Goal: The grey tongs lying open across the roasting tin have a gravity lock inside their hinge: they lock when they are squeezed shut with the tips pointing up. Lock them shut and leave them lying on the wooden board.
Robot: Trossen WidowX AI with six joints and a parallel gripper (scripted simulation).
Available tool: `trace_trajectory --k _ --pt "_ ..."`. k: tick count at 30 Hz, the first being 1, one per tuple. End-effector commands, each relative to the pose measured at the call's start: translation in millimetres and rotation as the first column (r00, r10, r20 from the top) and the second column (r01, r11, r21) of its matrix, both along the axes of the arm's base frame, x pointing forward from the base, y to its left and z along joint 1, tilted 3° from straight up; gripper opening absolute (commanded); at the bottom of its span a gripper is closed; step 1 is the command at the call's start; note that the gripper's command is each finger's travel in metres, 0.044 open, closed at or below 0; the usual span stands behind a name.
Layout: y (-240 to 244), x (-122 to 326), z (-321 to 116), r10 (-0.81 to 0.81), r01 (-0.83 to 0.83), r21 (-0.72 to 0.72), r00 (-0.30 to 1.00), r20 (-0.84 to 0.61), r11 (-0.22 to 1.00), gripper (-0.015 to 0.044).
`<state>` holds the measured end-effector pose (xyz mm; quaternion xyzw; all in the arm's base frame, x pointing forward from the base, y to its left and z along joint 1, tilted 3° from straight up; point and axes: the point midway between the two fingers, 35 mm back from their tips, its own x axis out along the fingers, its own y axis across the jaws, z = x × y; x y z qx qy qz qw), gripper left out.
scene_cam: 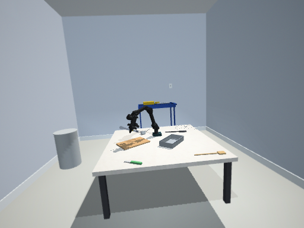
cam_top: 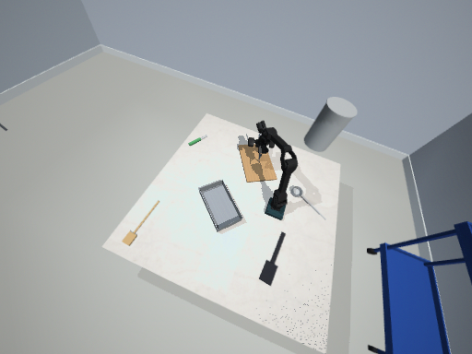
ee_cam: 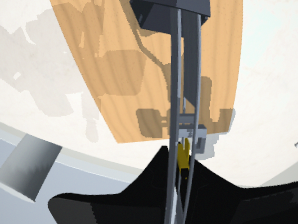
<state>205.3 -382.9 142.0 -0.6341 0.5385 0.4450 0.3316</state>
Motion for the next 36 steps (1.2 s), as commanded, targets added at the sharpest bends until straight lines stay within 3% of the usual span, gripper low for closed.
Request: trace_trajectory --k 1,36 --pt "-0.9 1.0 0.7 0.009 -0.009 -0.063 1.000 0.004 0.998 -0.0150" --pt "18.7 -1.7 3.7 0.041 0.008 -0.520 0.996 0.084 0.854 -0.0150"
